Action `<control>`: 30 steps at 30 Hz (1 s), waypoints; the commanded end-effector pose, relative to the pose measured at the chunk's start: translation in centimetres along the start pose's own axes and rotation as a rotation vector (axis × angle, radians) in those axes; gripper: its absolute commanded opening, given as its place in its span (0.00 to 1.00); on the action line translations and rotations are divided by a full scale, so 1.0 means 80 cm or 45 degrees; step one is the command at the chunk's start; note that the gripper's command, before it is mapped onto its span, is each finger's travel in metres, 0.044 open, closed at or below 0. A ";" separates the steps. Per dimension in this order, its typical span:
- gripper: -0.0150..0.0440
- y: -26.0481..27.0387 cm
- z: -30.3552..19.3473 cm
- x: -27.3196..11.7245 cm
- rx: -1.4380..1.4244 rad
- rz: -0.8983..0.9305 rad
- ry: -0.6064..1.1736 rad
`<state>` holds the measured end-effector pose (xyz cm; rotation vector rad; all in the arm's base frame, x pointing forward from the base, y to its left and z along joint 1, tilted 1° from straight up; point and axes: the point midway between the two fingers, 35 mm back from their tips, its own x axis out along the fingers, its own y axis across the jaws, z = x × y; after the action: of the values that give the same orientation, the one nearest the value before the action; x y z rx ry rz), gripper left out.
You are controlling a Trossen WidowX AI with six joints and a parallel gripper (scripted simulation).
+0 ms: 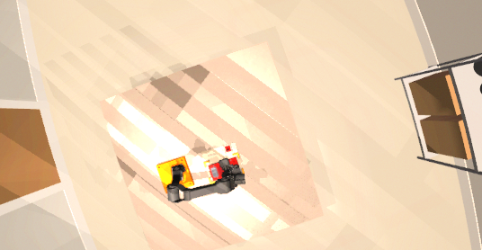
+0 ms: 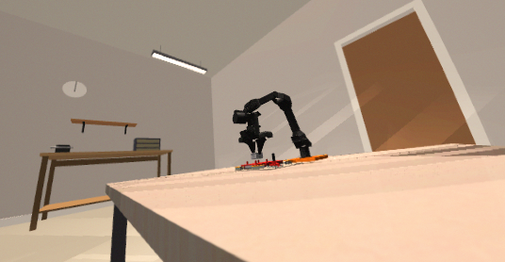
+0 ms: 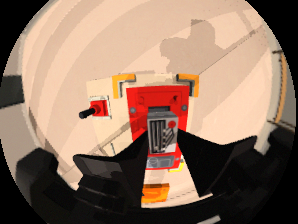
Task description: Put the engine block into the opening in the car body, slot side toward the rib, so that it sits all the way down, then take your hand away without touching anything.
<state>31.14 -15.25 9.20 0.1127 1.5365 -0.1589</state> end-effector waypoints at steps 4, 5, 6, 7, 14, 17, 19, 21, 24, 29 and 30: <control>0.52 -0.001 0.000 0.001 -0.061 0.003 -0.003; 0.52 -0.001 0.000 0.001 -0.061 0.003 -0.003; 0.52 -0.001 0.000 0.001 -0.061 0.003 -0.003; 0.52 -0.001 0.000 0.001 -0.061 0.003 -0.003; 0.52 -0.001 0.000 0.001 0.046 0.003 -0.003; 0.52 -0.001 0.000 0.001 0.084 0.003 -0.003; 0.52 -0.001 0.000 0.001 0.084 0.003 -0.003; 0.52 -0.001 0.000 0.001 0.084 0.003 -0.003; 0.52 -0.001 0.000 0.000 0.100 0.003 -0.003; 0.52 -0.001 0.001 0.000 0.136 0.003 -0.003; 0.52 -0.001 0.001 0.000 0.136 0.003 -0.003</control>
<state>31.11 -15.35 9.13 0.1863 1.5301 -0.2303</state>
